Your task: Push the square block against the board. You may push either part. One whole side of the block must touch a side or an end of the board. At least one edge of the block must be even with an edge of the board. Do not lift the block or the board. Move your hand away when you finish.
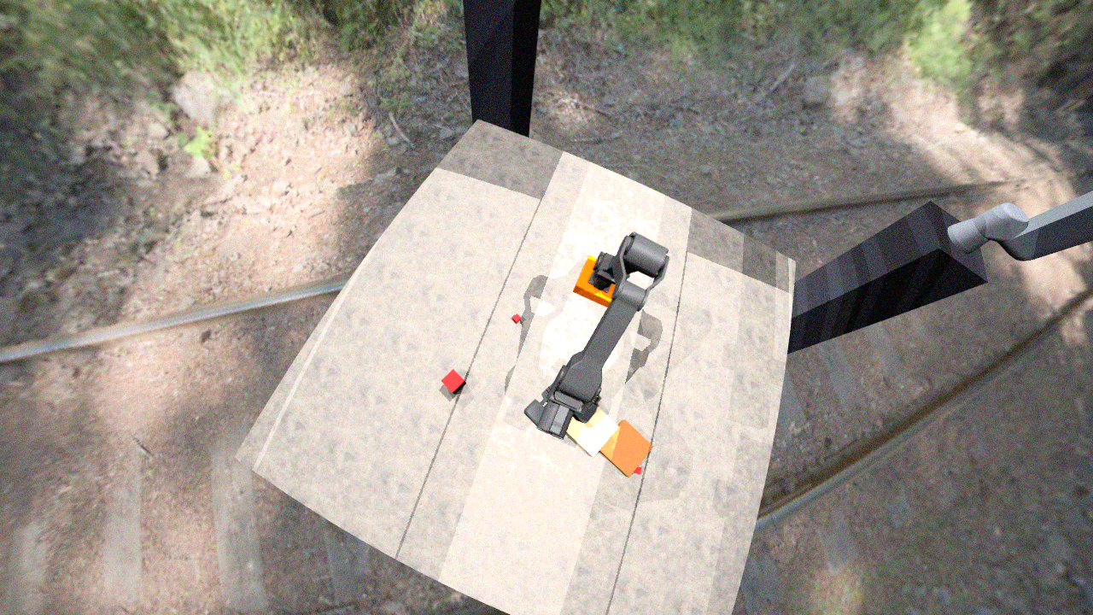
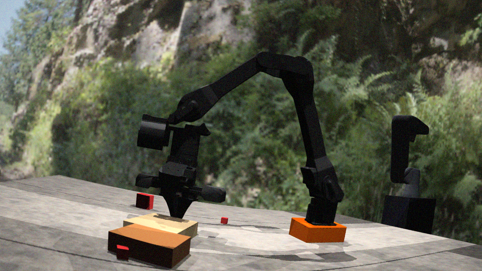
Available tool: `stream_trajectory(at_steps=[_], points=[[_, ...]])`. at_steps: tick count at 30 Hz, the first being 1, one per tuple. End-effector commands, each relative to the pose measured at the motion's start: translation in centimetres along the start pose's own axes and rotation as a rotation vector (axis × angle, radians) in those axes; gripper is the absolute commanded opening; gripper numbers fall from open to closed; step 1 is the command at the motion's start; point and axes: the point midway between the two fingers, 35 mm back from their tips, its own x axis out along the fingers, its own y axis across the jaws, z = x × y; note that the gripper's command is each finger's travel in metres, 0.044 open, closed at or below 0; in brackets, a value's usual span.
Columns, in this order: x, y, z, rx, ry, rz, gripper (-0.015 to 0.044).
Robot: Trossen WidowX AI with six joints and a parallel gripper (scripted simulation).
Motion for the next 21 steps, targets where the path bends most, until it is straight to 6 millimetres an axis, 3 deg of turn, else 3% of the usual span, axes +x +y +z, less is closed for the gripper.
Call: stream_trajectory(at_steps=[1,21], points=[[0.0,0.2,0.9,-0.006,-0.011,0.003,0.0000],[0.0,0.4,2.3,-0.006,-0.012,0.003,0.0000]])
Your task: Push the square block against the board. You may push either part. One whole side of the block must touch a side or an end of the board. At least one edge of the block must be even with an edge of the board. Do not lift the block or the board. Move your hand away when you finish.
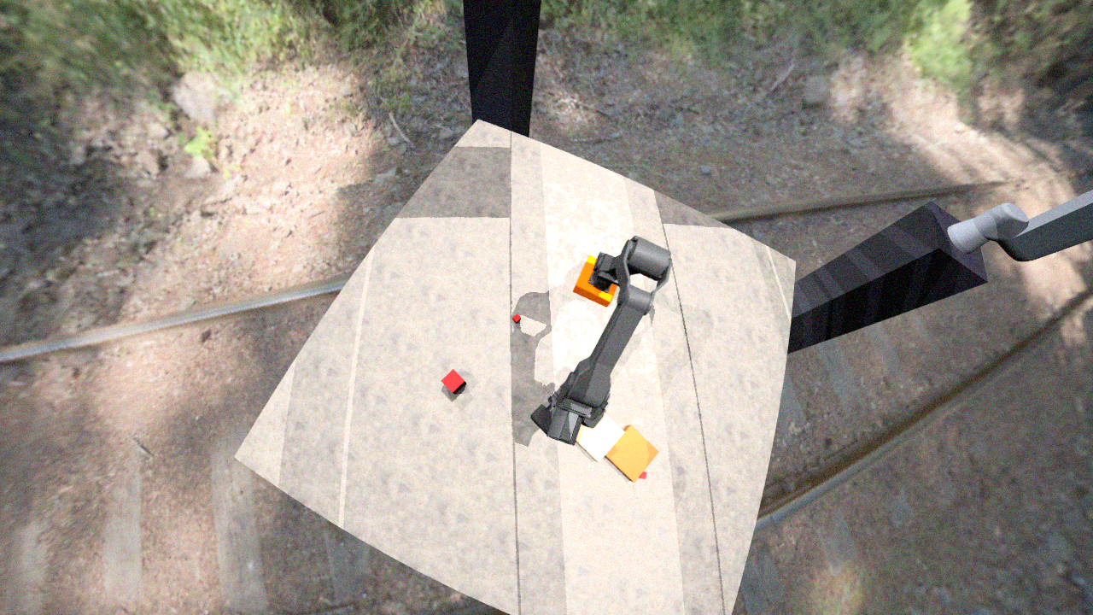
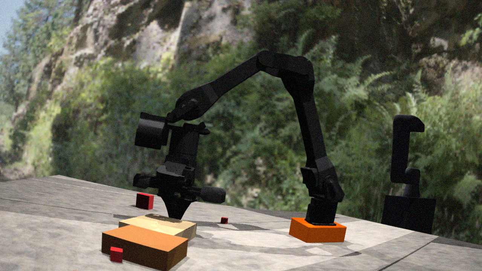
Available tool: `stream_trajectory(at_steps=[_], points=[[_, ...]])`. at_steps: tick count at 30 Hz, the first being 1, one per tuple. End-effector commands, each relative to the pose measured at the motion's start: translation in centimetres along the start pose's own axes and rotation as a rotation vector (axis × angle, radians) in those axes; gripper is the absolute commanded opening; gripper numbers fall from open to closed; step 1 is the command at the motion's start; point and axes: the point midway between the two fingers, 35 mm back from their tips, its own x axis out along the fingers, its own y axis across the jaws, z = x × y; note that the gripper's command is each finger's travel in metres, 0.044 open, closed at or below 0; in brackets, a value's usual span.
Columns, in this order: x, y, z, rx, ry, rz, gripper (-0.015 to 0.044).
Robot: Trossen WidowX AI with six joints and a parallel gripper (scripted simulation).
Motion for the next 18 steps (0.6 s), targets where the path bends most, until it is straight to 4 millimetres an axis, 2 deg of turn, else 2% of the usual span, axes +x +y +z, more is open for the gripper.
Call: stream_trajectory(at_steps=[1,18], points=[[0.0,0.1,0.3,-0.004,-0.011,0.003,0.0000],[0.1,-0.1,-2.4,-0.004,-0.009,0.003,0.0000]])
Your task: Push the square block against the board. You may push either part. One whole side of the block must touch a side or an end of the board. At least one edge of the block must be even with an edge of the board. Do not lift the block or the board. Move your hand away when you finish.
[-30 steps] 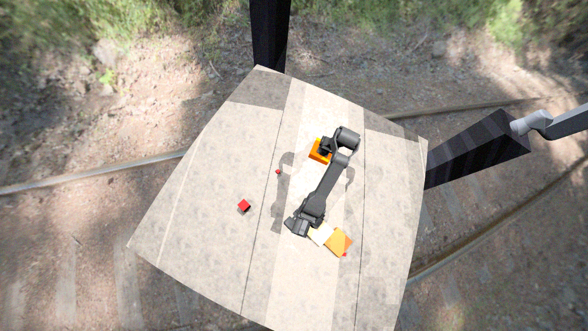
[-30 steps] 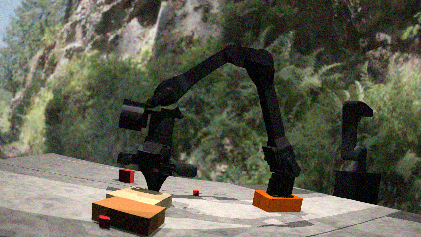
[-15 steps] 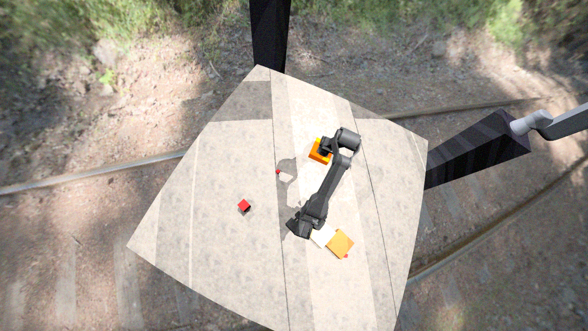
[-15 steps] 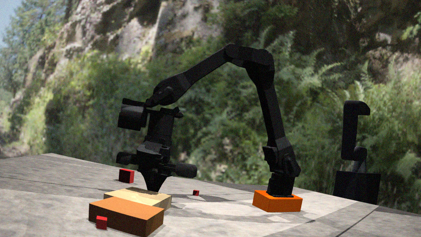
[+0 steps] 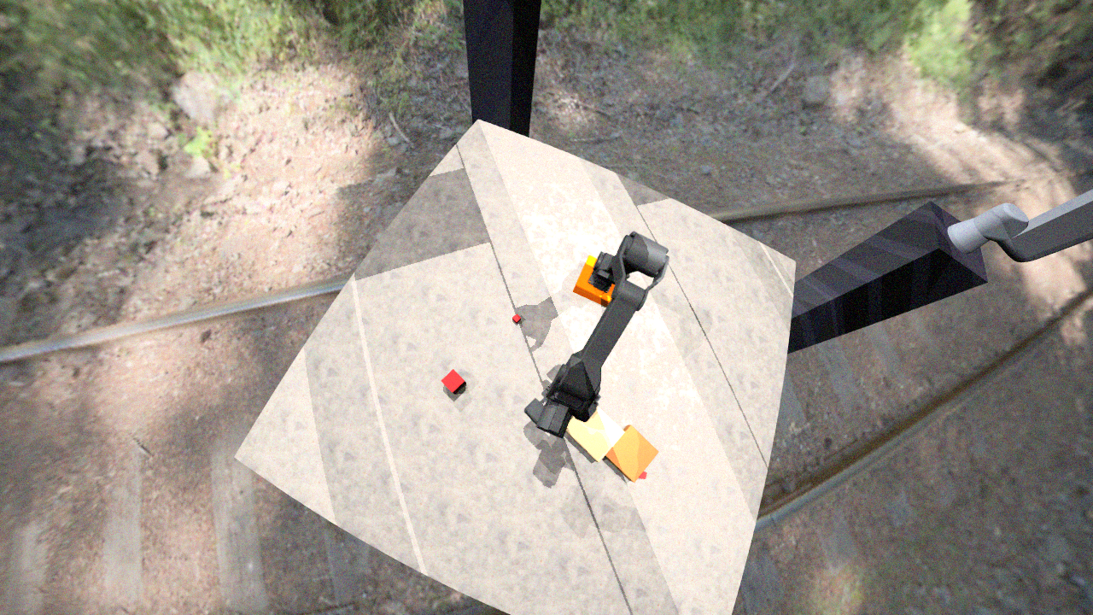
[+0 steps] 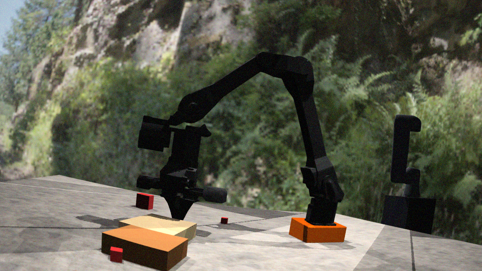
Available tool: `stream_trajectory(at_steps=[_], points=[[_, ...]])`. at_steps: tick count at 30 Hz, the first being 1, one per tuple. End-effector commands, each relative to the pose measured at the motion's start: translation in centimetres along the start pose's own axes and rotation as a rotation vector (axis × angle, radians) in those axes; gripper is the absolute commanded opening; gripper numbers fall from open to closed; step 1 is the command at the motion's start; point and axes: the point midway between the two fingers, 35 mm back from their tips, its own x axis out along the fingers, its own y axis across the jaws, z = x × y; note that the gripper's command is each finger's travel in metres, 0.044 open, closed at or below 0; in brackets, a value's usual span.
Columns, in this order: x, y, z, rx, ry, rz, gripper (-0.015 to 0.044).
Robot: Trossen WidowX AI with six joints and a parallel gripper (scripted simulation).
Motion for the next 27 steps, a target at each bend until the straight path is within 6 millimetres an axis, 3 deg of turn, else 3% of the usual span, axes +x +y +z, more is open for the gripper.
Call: stream_trajectory(at_steps=[1,15,19,27], points=[[-0.1,0.0,-0.6,-0.003,-0.004,-0.003,0.0000],[-0.3,0.0,-2.3,0.000,0.001,0.000,0.0000],[-5.3,0.0,-2.3,-0.003,-0.002,-0.003,0.0000],[-5.5,-0.4,-2.1,0.022,-0.004,-0.019,0.0000]])
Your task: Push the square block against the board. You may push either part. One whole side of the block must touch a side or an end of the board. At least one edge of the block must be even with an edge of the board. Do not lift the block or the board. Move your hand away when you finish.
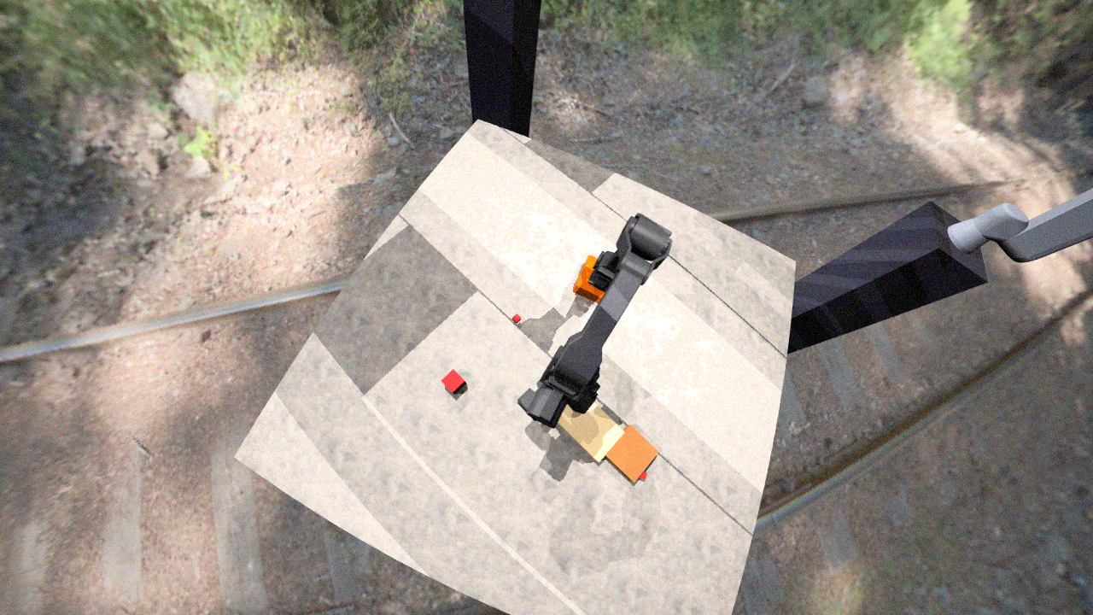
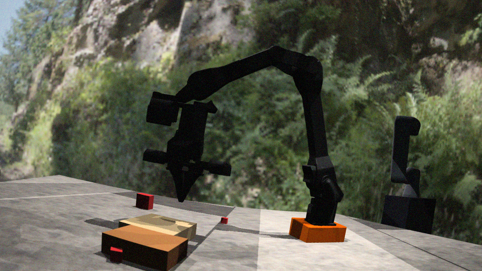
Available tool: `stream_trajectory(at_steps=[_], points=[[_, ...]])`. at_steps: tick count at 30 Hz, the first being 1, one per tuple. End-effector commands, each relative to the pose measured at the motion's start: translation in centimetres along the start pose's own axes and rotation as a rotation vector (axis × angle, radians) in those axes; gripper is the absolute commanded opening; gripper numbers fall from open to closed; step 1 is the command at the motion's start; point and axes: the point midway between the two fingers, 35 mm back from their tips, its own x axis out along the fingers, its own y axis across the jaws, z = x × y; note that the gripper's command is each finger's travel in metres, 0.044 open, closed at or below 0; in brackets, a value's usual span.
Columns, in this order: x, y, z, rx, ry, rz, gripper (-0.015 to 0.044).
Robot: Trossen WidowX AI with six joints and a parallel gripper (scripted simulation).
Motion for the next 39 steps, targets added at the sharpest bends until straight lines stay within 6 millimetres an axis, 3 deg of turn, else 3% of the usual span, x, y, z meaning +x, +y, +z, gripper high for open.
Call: stream_trajectory(at_steps=[1,39], points=[[0.0,-0.3,0.3,0.049,0.001,-0.001,0.0000],[-0.5,-6.7,11.2,1.340,-0.001,0.009,0.0000]])
